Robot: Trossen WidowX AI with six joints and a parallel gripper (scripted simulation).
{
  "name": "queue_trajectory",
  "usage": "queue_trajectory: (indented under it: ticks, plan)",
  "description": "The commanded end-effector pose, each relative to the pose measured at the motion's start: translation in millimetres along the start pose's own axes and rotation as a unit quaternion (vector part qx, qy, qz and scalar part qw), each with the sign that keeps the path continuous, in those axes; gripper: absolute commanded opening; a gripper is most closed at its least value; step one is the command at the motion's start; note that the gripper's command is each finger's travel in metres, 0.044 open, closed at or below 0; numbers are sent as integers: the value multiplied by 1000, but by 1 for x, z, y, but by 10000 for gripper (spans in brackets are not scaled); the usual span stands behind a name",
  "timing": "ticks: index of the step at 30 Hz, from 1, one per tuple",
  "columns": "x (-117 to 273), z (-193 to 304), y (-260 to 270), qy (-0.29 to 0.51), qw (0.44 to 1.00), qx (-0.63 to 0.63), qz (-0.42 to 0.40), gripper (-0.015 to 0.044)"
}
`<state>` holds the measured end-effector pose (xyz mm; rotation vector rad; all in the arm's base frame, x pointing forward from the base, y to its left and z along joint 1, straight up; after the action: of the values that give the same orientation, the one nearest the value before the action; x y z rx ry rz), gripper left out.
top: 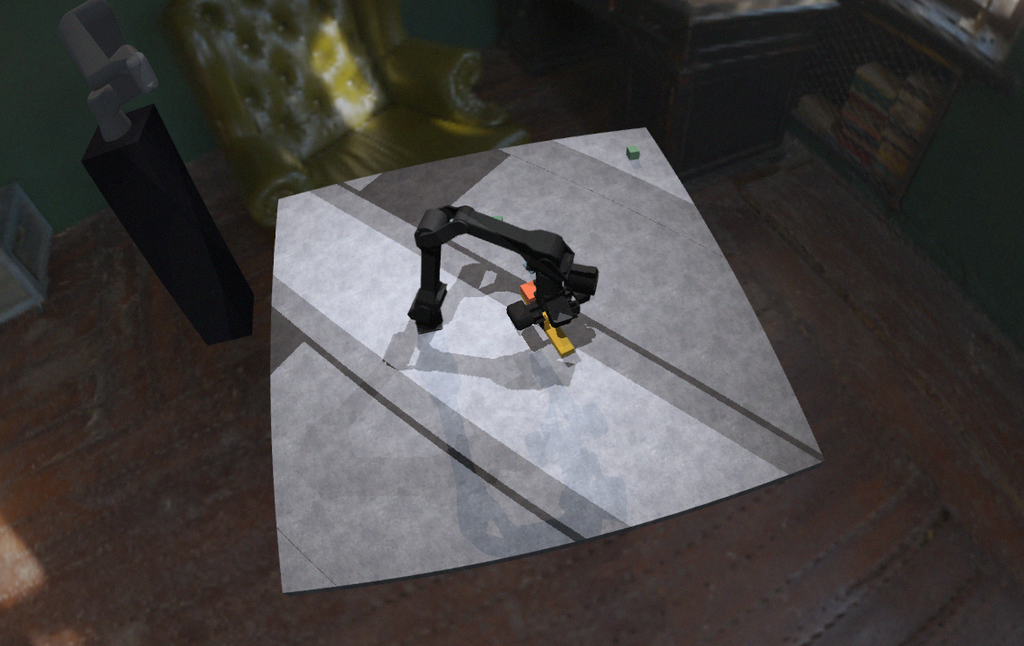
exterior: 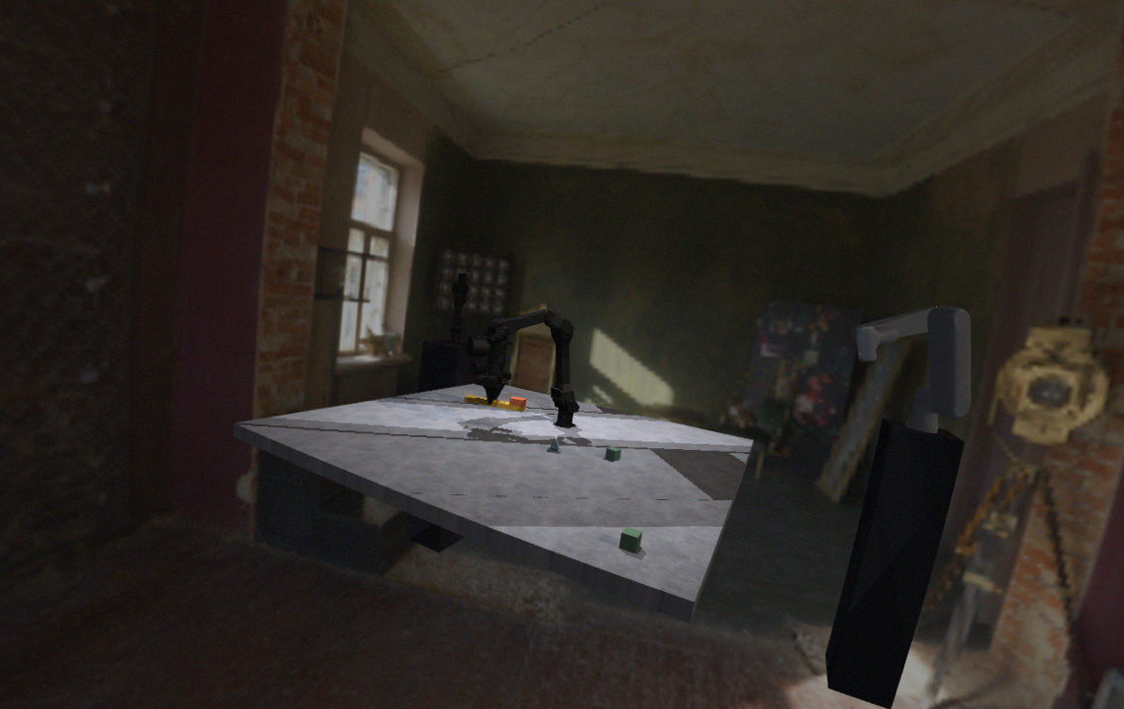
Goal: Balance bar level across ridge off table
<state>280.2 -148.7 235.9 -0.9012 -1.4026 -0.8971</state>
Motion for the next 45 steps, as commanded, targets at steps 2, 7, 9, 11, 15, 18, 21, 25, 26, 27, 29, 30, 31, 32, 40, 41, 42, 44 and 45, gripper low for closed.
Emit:
queue_trajectory:
  ticks: [2, 7, 9, 11, 15, 18, 21, 25, 26, 27, 29, 30, 31, 32, 40, 41, 42, 44, 45]
  plan:
    - [8, 5, 4, -3, 1000, -1, -5, 0]
    - [8, 17, 19, -2, 1000, 4, -6, 0]
    - [8, 22, 25, -2, 1000, 6, -6, 0]
    - [8, 28, 30, -1, 1000, 8, -7, 0]
    - [8, 39, 41, -1, 1000, 12, -7, 0]
    - [8, 47, 49, 0, 1000, 15, -8, 0]
    - [9, 56, 57, 0, 1000, 18, -8, 0]
    - [9, 69, 66, 1, 1000, 21, -9, 0]
    - [9, 72, 69, 1, 1000, 22, -9, 0]
    - [9, 75, 71, 1, 1000, 23, -9, 0]
    - [9, 82, 75, 1, 1000, 25, -9, 0]
    - [9, 85, 78, 2, 1000, 26, -9, 0]
    - [9, 88, 80, 2, 1000, 27, -9, 0]
    - [10, 91, 82, 2, 1000, 28, -10, 0]
    - [10, 118, 96, 3, 999, 36, -10, 0]
    - [10, 122, 98, 3, 999, 37, -10, 0]
    - [10, 125, 100, 4, 999, 38, -11, 0]
    - [11, 132, 103, 4, 999, 40, -11, 0]
    - [11, 136, 105, 4, 999, 41, -11, 0]
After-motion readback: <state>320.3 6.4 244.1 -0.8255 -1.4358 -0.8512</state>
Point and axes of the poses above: the point midway between the two fingers, 35 mm back from their tips, its own x axis back along the fingers, its own y axis across the jaws, z = x × y, the point moved 10 cm from there along x, back along the fingers, and after that the axes turned 10 degrees about x, right-handed, at the moved point
